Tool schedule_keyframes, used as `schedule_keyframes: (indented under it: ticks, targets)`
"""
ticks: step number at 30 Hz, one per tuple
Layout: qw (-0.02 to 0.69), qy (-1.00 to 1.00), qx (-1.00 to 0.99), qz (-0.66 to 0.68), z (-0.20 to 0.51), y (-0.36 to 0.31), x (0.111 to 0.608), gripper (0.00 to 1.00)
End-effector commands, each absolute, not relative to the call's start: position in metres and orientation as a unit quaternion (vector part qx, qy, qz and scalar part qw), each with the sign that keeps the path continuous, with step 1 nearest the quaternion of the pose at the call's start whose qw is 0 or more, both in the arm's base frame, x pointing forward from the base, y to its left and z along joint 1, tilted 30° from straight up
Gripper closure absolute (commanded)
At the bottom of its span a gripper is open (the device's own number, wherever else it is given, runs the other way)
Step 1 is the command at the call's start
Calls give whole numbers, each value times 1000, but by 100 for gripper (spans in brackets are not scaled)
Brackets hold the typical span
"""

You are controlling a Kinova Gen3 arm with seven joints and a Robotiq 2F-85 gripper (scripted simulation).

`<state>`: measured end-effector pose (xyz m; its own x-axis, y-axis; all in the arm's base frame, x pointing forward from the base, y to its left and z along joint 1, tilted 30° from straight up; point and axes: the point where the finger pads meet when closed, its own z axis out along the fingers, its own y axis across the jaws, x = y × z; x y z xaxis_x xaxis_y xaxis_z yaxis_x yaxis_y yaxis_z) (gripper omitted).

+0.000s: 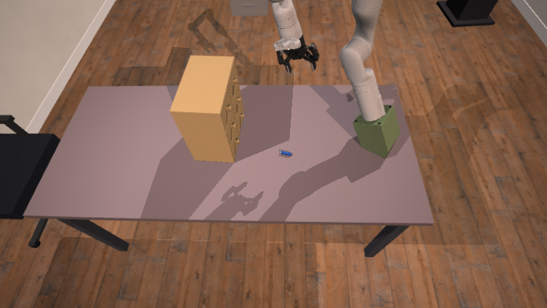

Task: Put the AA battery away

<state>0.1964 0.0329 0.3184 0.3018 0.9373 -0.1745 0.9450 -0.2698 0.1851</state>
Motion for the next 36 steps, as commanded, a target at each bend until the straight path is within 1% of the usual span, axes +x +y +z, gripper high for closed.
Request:
schedule_keyframes:
  ticks: [1,9,10,27,31,36]
  targets:
    - [143,601,786,-8,326,34,197,0]
    - [143,601,786,-8,326,34,197,0]
    - [159,613,774,0,333,34,198,0]
    - [174,624,762,6,341,34,199,0]
    - [218,653,725,27,364,35,200,0]
    - [246,668,701,41,380,35,200,0]
